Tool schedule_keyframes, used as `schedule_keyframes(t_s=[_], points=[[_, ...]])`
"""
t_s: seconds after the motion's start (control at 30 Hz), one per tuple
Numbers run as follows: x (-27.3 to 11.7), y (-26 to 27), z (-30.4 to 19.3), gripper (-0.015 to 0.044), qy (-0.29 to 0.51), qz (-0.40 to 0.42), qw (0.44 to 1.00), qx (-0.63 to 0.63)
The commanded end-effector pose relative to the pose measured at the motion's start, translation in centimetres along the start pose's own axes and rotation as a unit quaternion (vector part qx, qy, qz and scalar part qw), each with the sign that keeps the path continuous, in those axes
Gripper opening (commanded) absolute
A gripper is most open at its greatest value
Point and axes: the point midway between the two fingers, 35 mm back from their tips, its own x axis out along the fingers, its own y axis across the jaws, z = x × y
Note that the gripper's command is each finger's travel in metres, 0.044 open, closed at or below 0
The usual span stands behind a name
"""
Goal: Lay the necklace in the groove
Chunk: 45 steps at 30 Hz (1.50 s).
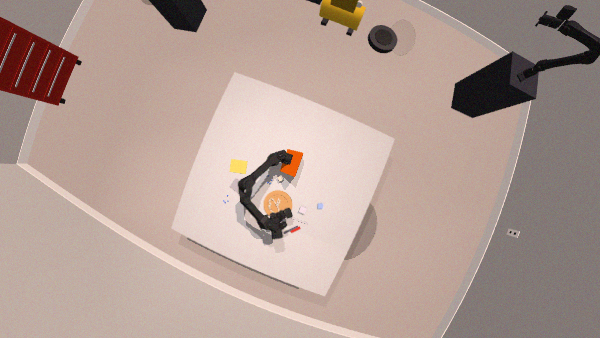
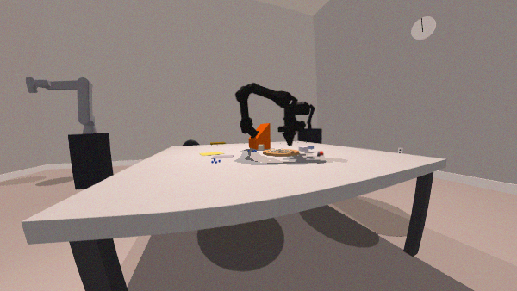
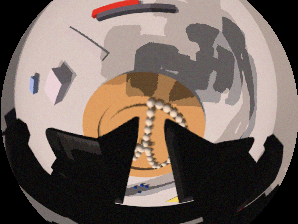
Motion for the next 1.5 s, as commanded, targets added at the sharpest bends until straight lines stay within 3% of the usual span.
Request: schedule_keyframes(t_s=[0.0, 0.83, 1.0, 1.47], points=[[0.1, 0.0, 0.0, 0.0120, -0.001, -0.001, 1.000, 0.000], [3.2, 0.0, -0.3, 0.0120, 0.004, -0.001, 1.000, -0.004], [3.0, 0.0, -0.1, 0.0000, 0.002, 0.001, 1.000, -0.001], [3.0, 0.0, -0.1, 0.0000, 0.002, 0.001, 1.000, -0.001]])
